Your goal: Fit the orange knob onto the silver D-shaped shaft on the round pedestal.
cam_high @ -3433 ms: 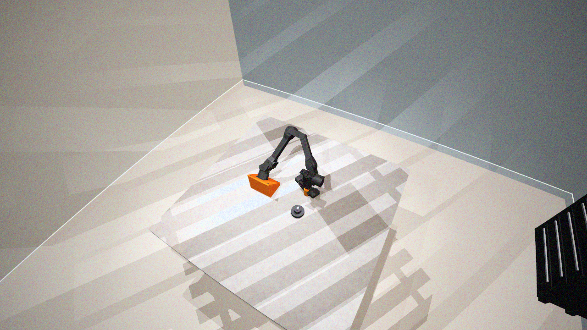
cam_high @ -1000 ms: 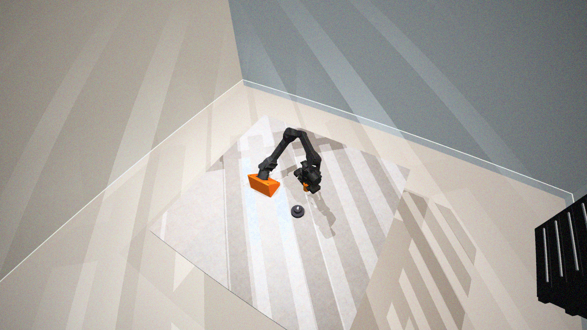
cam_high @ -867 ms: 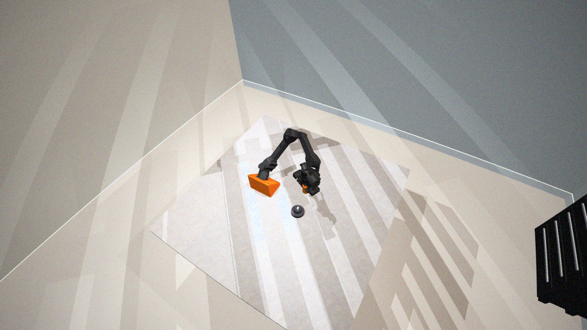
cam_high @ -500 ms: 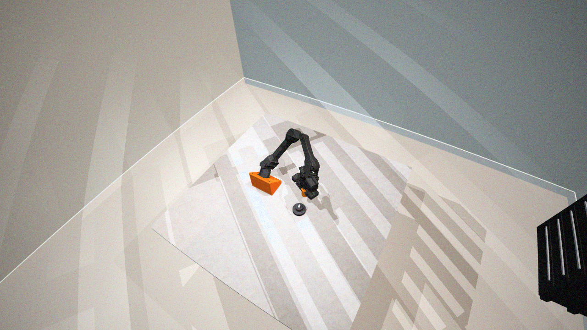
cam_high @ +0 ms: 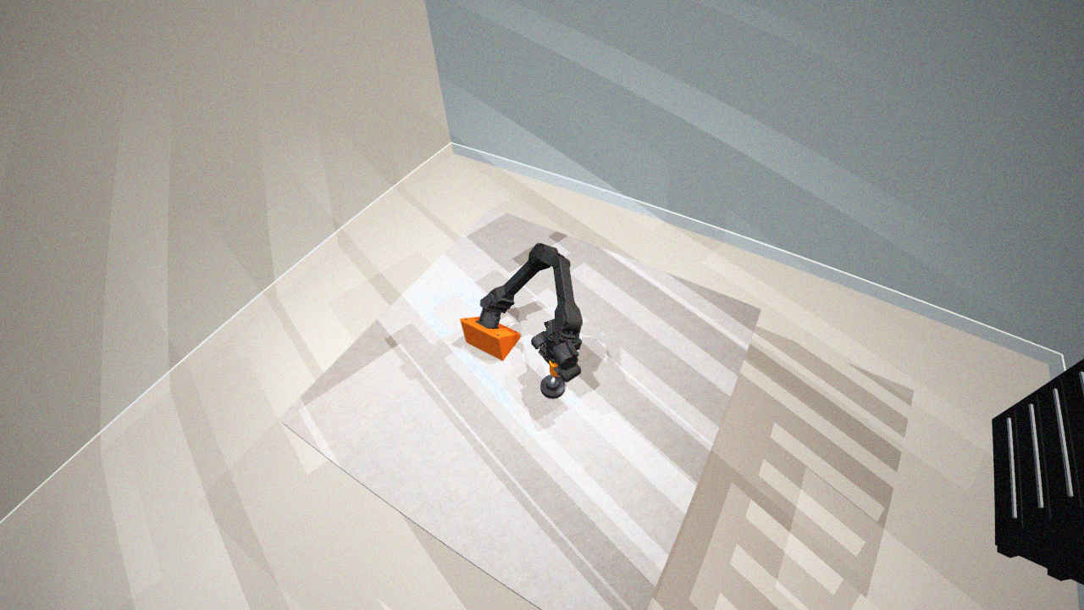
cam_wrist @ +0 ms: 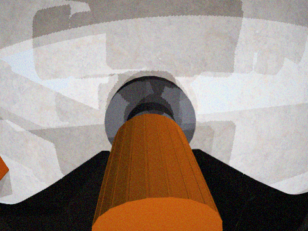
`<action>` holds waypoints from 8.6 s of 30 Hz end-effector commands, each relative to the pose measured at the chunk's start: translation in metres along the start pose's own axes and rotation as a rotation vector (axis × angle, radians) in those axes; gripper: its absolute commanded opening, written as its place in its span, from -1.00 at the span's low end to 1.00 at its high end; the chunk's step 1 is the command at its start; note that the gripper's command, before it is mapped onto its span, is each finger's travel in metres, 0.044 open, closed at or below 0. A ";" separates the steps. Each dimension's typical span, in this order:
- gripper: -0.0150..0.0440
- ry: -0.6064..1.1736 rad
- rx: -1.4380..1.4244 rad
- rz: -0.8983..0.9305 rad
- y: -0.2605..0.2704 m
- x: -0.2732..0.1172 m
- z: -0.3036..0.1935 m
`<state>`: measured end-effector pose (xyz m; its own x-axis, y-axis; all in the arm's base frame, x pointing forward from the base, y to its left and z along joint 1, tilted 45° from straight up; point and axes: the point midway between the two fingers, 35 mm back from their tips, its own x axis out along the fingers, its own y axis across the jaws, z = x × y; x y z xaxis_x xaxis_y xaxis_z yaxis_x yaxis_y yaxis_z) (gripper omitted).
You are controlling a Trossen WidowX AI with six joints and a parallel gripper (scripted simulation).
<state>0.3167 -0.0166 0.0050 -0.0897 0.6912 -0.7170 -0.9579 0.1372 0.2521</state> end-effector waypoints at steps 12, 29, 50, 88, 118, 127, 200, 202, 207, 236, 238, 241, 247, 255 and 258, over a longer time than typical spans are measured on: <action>-0.49 0.000 0.002 0.000 -0.003 0.020 -0.015; -0.49 0.000 -0.005 0.000 -0.004 0.031 -0.016; -0.49 0.000 -0.014 0.000 -0.002 0.026 -0.014; -0.49 0.000 -0.214 0.000 -0.004 0.027 -0.015; -0.49 0.000 -0.214 0.000 -0.004 0.027 -0.013; -0.49 0.000 -0.424 0.000 -0.006 0.027 -0.015; -0.49 0.000 -0.633 0.000 -0.005 0.029 -0.017; -0.49 0.000 -0.633 0.000 -0.005 0.029 -0.017; -0.49 0.000 -0.633 0.000 -0.003 0.028 -0.016; -0.49 0.000 -0.633 0.000 -0.003 0.030 -0.015; -0.49 0.000 -0.633 0.000 -0.003 0.028 -0.014; -0.49 0.000 -0.633 0.000 -0.003 0.026 -0.014; -0.49 0.000 -0.802 0.000 -0.005 0.026 -0.015; -0.49 0.000 -0.843 0.000 -0.005 0.028 -0.016; -0.49 0.000 -0.843 0.000 -0.004 0.029 -0.016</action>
<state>0.3144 -0.0084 -0.0266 -0.0919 0.6901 -0.7179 -0.8446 -0.4358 -0.3108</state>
